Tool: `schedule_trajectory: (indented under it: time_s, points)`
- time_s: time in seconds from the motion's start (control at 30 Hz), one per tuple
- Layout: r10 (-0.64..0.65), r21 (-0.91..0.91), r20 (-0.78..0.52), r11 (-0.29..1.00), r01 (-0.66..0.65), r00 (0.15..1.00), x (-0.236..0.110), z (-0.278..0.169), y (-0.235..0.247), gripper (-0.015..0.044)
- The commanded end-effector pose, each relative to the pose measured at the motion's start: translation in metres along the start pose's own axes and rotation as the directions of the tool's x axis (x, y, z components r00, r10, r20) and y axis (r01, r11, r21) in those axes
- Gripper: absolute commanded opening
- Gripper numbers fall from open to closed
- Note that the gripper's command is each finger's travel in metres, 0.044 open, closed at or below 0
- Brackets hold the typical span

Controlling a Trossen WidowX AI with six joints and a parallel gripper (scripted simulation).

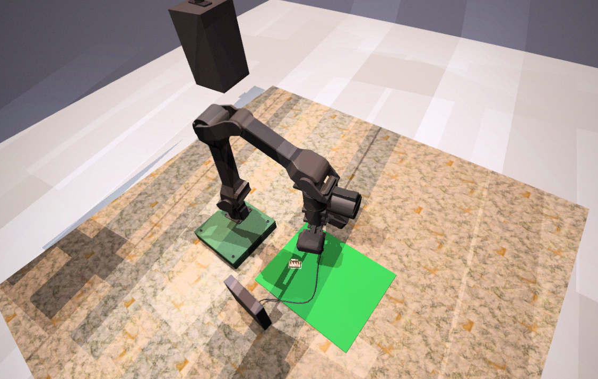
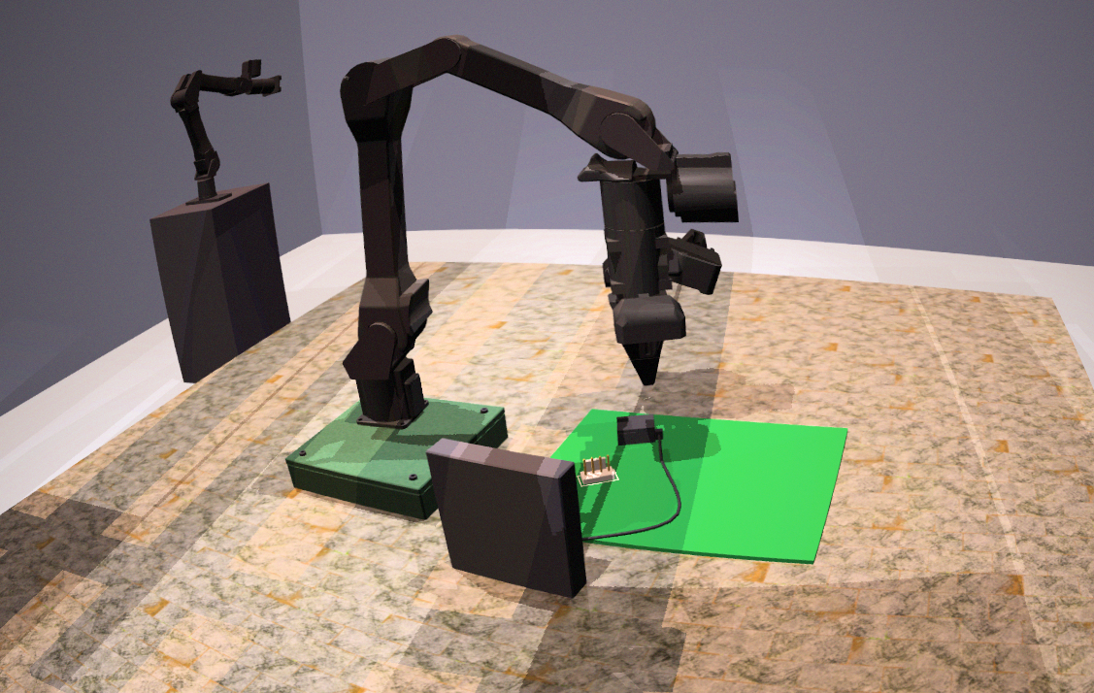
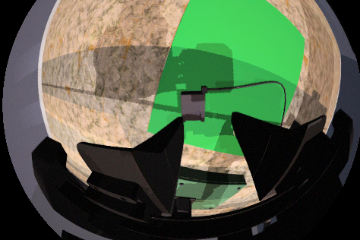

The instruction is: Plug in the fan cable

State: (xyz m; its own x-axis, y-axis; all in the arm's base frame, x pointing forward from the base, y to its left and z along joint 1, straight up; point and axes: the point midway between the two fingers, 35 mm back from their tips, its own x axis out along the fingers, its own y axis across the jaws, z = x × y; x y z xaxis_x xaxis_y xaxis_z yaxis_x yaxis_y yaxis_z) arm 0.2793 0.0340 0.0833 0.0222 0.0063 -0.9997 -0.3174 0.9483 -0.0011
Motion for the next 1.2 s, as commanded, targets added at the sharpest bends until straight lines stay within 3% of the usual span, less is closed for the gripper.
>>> schedule_trajectory:
  time_s: [0.0, 0.23, 1.17]
  points:
    - [-0.007, 0.004, 0.008, 1.0, 0.007, 1.0, -0.018, 0.002, -0.001, 0.0205]
    - [-0.007, 0.004, 0.001, 1.0, 0.007, 1.0, -0.036, -0.001, 0.0, 0.0205]
    - [-0.001, 0.0, -0.006, 1.0, 0.001, 1.0, -0.027, -0.002, 0.001, 0.0205]
